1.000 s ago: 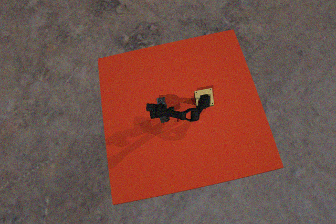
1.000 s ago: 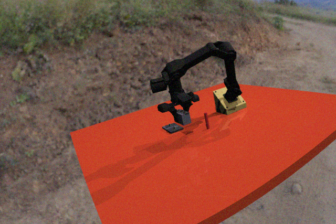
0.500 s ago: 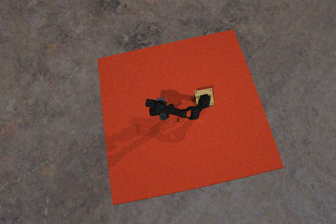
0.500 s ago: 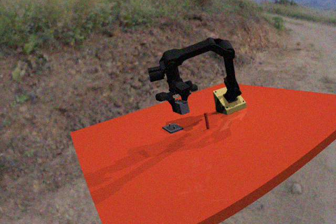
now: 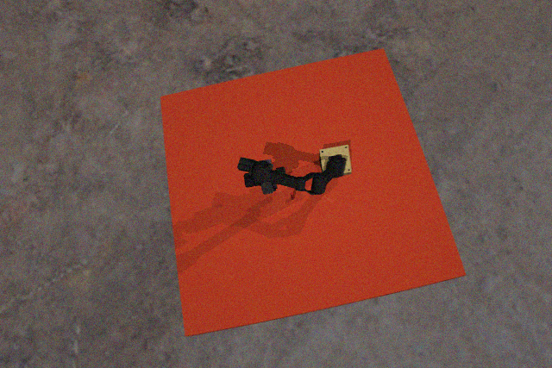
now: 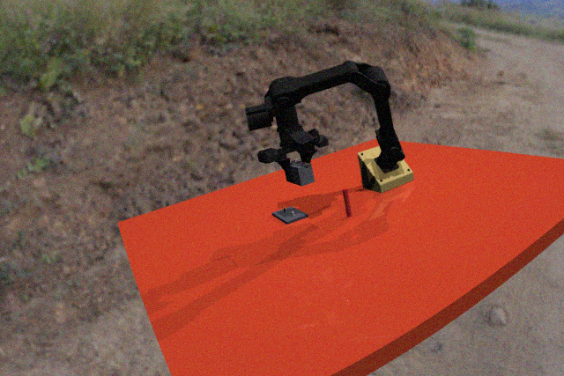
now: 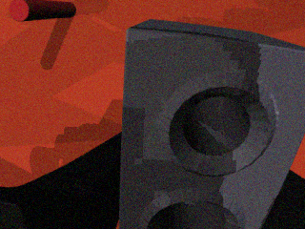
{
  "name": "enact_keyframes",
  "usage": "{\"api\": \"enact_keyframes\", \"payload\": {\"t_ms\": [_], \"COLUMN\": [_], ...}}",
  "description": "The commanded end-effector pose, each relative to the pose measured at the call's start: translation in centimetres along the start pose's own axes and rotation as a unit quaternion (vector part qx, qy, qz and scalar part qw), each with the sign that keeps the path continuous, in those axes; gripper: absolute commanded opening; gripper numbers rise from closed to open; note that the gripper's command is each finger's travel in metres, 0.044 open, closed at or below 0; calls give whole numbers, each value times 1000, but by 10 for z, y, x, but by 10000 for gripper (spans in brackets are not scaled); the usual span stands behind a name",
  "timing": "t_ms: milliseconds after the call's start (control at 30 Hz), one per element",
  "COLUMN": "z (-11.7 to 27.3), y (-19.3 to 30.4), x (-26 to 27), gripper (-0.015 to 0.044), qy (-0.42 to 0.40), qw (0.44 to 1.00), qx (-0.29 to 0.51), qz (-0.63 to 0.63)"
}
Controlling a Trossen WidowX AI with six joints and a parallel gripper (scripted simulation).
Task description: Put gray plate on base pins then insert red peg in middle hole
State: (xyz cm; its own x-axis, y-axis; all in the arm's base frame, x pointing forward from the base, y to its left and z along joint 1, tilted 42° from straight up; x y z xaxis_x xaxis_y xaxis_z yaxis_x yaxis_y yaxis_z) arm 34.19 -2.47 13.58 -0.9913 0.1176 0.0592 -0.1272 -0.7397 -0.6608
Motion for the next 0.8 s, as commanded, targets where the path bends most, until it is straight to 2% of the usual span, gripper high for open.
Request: {"api": "enact_keyframes", "payload": {"t_ms": [0, 767], "z": [-6, -44], "y": [13, 74], "x": [-4, -20], "gripper": [0, 0], "qy": [-1, 0], "qw": [1000, 1000], "qx": [3, 4], "qz": [-1, -6]}}
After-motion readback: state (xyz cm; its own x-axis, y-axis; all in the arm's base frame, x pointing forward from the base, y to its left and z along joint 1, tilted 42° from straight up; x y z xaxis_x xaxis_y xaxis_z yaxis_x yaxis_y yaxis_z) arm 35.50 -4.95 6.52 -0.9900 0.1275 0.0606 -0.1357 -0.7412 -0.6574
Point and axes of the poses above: the point midway between the two fingers, 35 mm back from their tips, its own z axis back along the fingers, its own x axis across the jaws, y = z × x, the point moved 1 cm from there along z, back along the fingers, and after that the axes turned 7 degrees about -z, right-handed, at the moved point
